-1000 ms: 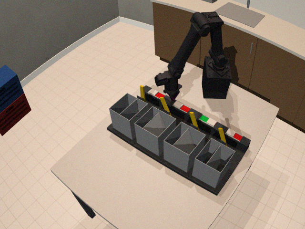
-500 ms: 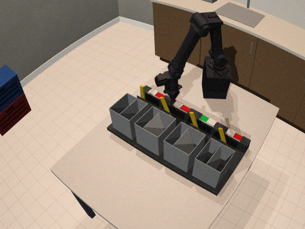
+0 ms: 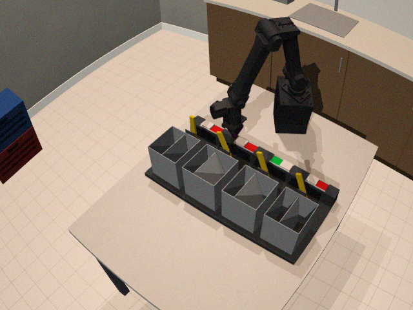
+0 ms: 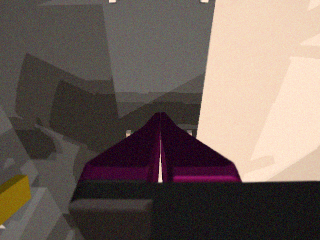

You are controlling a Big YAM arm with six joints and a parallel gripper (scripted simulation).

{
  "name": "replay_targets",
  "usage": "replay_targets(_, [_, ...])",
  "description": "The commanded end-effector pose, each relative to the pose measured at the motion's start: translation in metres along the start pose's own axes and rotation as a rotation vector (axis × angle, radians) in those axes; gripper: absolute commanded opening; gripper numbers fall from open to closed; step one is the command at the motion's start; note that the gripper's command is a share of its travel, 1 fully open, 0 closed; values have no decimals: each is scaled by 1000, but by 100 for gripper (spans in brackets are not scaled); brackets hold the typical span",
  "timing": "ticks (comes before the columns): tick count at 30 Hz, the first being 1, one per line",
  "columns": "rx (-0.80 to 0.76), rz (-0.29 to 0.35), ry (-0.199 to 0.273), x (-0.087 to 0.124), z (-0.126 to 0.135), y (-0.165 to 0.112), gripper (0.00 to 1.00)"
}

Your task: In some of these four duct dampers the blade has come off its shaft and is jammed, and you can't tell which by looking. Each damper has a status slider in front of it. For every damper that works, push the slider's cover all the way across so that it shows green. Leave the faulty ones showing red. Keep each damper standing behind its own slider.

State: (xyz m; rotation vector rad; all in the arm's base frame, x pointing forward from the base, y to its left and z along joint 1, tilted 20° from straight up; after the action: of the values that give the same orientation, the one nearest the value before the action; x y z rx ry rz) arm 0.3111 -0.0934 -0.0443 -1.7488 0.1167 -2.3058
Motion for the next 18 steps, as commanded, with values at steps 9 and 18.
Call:
replay_targets(9, [2,-13,19,1,10,3,0])
replay_targets(18, [2,-13,19,1,10,3,0])
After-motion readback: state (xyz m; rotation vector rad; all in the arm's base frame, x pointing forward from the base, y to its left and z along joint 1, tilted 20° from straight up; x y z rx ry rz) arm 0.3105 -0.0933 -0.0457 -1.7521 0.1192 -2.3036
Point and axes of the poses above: the point where the finger pads meet when closed, its own x axis back along the fingers, its own z axis across the jaws, y = z × x, the point moved 7 cm from there along x, back along the fingers, and after that the axes turned 2 degrees about -x, right-handed, at the moved point
